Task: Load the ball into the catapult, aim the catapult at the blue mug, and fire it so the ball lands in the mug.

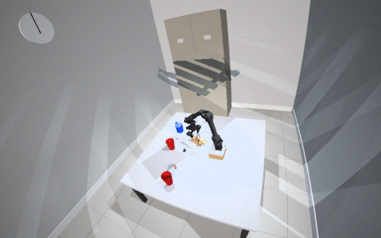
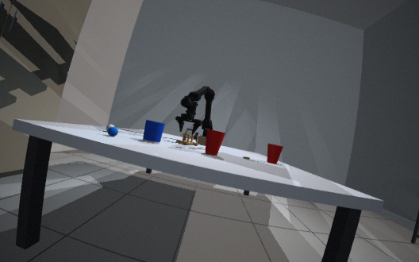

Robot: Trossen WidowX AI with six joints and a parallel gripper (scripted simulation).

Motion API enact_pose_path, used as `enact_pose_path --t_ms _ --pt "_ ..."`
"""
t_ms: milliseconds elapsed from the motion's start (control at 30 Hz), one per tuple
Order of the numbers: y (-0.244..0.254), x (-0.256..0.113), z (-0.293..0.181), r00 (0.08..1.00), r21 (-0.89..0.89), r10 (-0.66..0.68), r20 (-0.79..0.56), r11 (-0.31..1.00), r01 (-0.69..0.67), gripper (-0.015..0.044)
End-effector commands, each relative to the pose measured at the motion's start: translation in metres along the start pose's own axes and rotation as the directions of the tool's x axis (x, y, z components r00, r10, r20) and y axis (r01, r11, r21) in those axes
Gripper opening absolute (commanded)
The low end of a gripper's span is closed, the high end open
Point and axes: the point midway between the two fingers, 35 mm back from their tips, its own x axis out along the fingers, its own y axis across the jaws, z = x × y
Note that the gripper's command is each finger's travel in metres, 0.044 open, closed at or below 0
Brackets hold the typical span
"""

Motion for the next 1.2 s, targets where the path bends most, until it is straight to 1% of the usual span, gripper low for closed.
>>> enact_pose_path --t_ms 0,800,1167 --pt "0.0 0.008 -0.002 1.0 0.006 -0.001 -0.006 1.0 0.001 0.044" --pt "0.0 0.043 -0.004 1.0 0.006 -0.001 -0.007 1.0 0.001 0.044" --pt "0.0 0.04 -0.003 1.0 0.002 0.0 -0.004 1.0 0.0 0.0151"
